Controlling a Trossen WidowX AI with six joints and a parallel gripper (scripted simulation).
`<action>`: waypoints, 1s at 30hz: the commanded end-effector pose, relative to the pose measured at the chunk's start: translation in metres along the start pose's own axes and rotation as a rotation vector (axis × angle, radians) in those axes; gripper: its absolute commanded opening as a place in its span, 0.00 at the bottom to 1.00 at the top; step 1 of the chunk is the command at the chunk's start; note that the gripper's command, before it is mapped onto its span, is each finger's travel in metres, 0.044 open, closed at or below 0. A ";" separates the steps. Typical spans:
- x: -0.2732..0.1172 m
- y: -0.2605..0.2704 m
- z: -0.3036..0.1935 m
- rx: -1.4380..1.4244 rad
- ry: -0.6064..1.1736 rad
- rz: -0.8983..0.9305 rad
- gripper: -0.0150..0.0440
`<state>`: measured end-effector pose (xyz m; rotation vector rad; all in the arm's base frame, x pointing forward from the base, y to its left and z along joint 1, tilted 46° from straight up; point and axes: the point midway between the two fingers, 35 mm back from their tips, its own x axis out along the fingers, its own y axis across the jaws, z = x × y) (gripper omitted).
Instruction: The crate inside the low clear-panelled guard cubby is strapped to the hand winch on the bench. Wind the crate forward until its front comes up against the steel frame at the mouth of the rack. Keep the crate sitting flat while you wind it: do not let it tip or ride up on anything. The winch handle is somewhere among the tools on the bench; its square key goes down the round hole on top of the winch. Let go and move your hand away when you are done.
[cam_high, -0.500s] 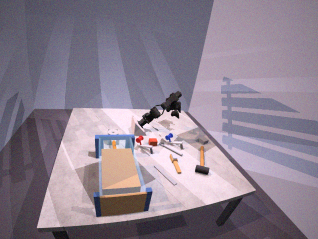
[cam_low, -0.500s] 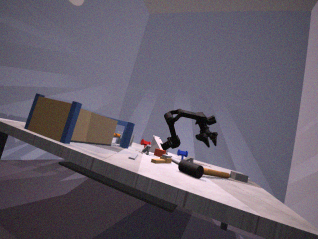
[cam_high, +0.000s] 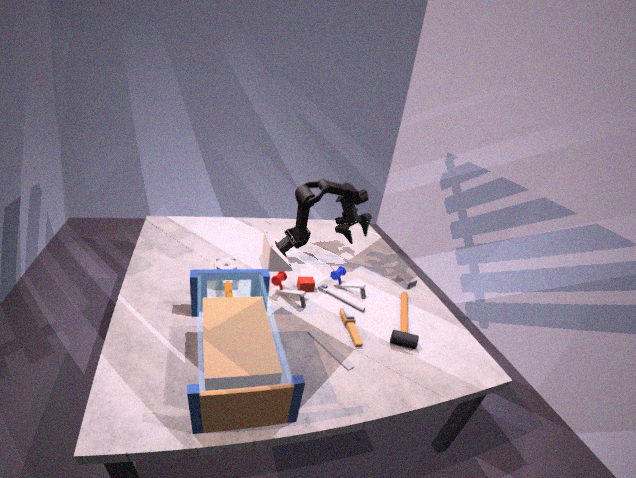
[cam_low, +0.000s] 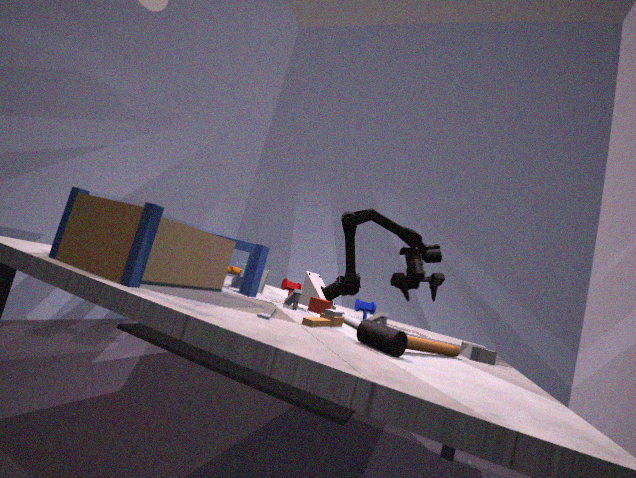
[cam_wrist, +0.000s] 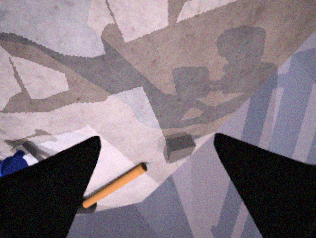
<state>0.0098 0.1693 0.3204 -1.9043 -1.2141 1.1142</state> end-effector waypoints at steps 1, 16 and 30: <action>0.011 0.006 -0.002 0.158 0.037 0.092 1.00; 0.076 0.073 -0.043 1.150 0.465 0.543 1.00; 0.088 0.192 -0.112 2.372 1.265 0.679 1.00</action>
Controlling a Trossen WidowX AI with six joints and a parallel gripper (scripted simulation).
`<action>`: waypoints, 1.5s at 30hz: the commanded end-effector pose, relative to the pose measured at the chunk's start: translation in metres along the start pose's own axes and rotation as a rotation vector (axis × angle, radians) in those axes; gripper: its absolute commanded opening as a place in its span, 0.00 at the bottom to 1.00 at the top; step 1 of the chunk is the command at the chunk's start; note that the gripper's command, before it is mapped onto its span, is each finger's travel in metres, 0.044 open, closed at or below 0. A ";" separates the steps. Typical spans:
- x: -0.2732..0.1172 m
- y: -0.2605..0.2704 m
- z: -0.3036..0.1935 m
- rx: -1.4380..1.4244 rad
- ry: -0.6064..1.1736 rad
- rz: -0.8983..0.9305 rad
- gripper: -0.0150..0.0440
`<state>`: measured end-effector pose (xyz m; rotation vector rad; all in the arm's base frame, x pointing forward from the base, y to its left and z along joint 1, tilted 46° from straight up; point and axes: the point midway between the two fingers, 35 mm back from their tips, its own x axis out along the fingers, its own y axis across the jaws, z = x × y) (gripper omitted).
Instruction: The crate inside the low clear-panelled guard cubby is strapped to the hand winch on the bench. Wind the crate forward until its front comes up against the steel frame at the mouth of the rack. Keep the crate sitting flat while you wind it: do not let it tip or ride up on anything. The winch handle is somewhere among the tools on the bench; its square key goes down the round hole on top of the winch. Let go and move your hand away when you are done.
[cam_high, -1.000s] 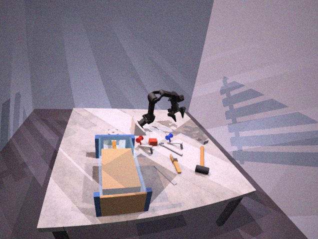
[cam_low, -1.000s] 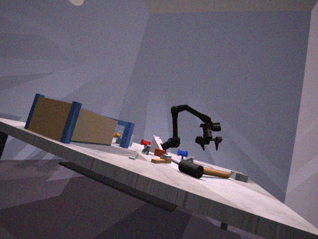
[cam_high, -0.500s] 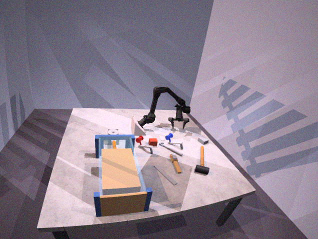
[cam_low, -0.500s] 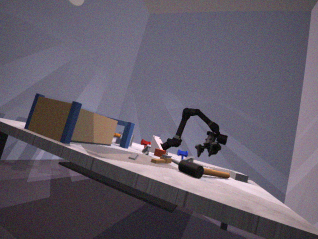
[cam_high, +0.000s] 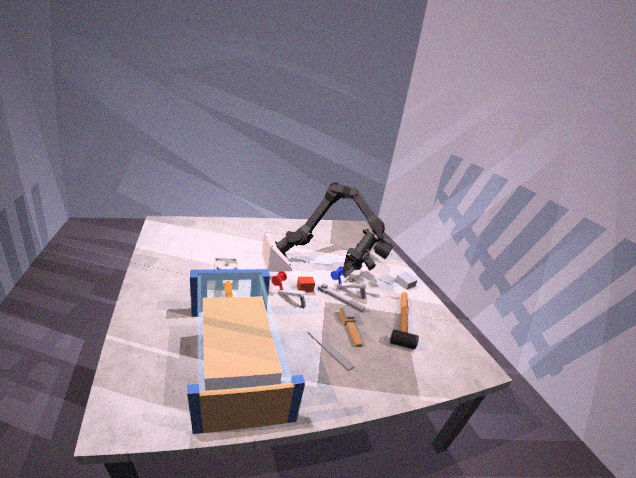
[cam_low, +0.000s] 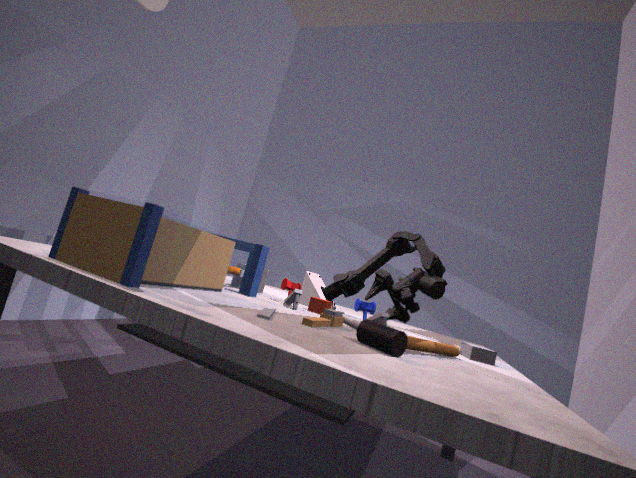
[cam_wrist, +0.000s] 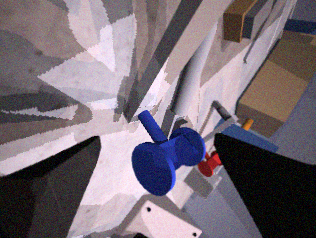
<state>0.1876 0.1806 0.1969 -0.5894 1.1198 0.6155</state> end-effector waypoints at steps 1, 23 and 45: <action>0.022 -0.028 -0.002 0.366 0.112 0.038 1.00; 0.109 -0.210 -0.124 2.832 1.002 0.219 1.00; 0.159 -0.192 -0.135 3.100 1.173 0.271 1.00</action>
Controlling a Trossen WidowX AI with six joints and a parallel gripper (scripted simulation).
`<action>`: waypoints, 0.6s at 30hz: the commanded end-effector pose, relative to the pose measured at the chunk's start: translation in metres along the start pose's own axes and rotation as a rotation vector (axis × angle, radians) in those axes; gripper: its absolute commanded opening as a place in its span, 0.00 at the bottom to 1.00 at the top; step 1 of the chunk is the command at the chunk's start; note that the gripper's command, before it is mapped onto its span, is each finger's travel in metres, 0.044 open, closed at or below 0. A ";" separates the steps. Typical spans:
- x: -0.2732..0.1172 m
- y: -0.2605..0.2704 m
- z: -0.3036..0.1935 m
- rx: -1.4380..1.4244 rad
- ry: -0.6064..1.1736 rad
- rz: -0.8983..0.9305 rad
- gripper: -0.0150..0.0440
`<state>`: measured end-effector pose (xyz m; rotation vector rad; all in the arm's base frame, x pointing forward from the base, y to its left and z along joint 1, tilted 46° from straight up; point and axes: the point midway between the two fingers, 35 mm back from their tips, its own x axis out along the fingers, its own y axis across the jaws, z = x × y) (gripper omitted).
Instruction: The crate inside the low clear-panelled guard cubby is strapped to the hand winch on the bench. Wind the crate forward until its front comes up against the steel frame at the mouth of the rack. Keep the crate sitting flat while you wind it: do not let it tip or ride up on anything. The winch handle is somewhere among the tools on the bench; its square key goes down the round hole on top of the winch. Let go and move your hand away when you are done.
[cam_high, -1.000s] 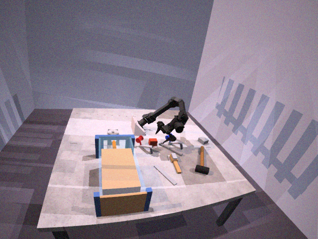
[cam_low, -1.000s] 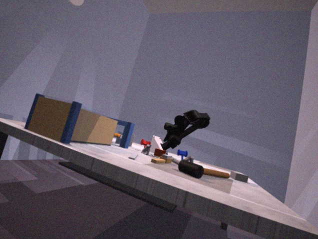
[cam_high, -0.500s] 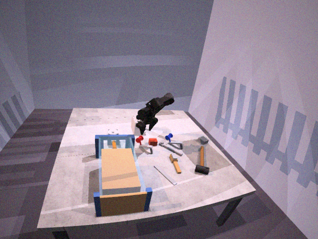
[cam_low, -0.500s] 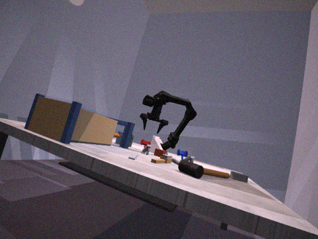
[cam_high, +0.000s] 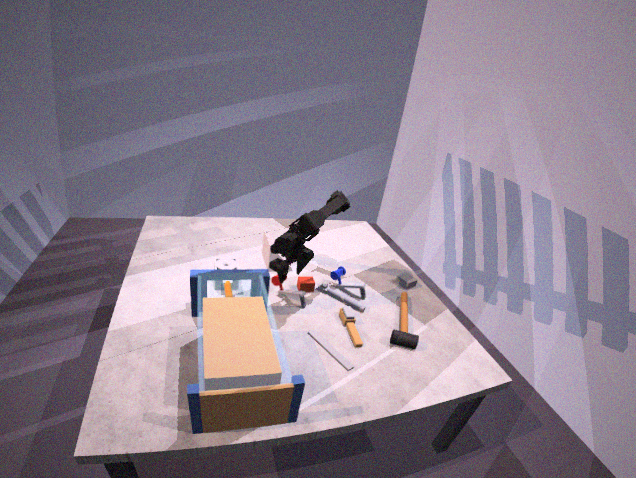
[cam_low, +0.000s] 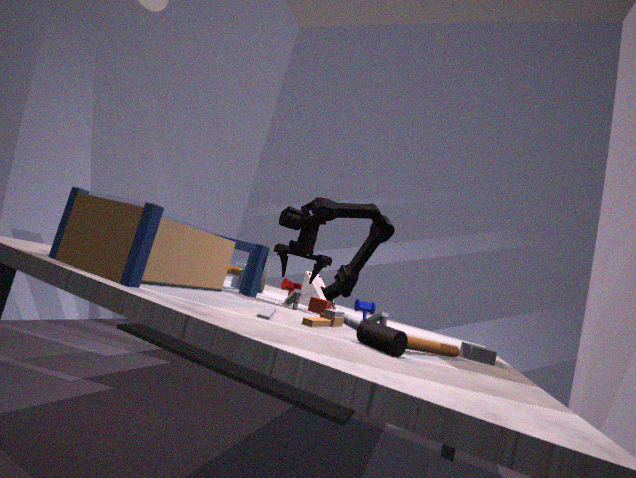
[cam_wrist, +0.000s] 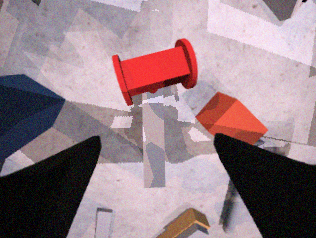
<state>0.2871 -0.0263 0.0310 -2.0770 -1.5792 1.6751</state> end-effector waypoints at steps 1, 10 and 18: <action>0.008 0.001 -0.001 0.003 0.012 0.009 1.00; 0.043 0.001 -0.001 0.003 0.013 0.008 1.00; 0.061 0.002 -0.001 0.003 0.014 0.007 1.00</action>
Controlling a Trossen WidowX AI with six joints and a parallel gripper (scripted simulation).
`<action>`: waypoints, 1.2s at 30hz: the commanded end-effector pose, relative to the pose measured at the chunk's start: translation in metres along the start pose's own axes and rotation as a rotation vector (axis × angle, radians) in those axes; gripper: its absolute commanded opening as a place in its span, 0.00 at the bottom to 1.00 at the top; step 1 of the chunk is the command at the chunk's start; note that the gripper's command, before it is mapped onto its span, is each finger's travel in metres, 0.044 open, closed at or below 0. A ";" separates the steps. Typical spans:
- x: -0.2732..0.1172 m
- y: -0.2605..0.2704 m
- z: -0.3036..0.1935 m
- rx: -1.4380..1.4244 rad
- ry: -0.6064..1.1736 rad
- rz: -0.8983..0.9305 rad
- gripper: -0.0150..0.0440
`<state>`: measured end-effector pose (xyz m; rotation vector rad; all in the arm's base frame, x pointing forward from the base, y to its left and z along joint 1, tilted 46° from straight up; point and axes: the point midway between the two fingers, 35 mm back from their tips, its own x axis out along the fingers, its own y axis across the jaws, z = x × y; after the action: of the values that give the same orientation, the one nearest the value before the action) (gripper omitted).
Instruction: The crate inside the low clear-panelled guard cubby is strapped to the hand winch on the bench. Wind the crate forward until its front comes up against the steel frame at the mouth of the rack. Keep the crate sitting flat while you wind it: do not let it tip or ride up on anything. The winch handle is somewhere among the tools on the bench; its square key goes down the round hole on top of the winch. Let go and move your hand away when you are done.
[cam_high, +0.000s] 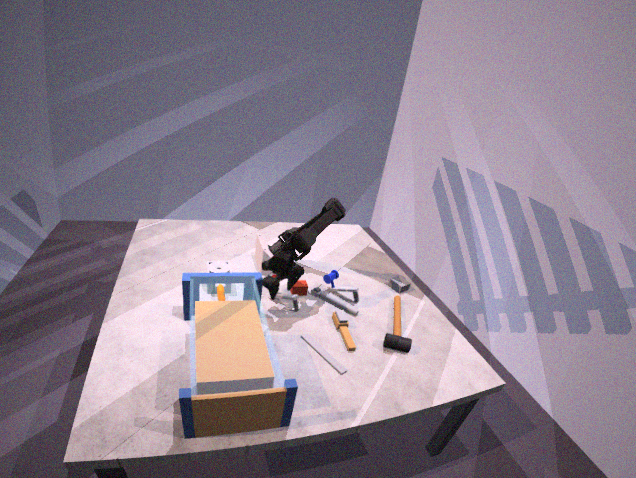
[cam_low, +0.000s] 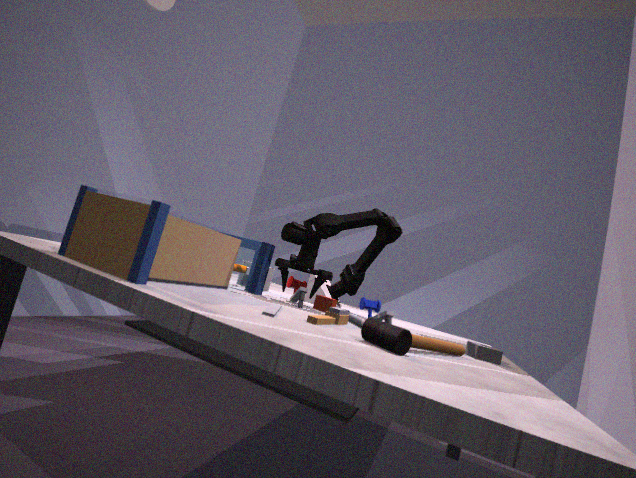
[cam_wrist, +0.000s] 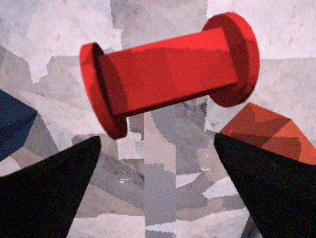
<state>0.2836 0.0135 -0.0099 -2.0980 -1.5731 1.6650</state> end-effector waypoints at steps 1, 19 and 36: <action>0.005 -0.001 0.000 0.008 0.005 -0.005 1.00; 0.014 0.001 0.000 0.001 0.003 0.002 0.69; 0.014 0.001 0.000 0.001 0.003 0.002 0.30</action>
<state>0.2828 0.0228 -0.0201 -2.0996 -1.5676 1.6633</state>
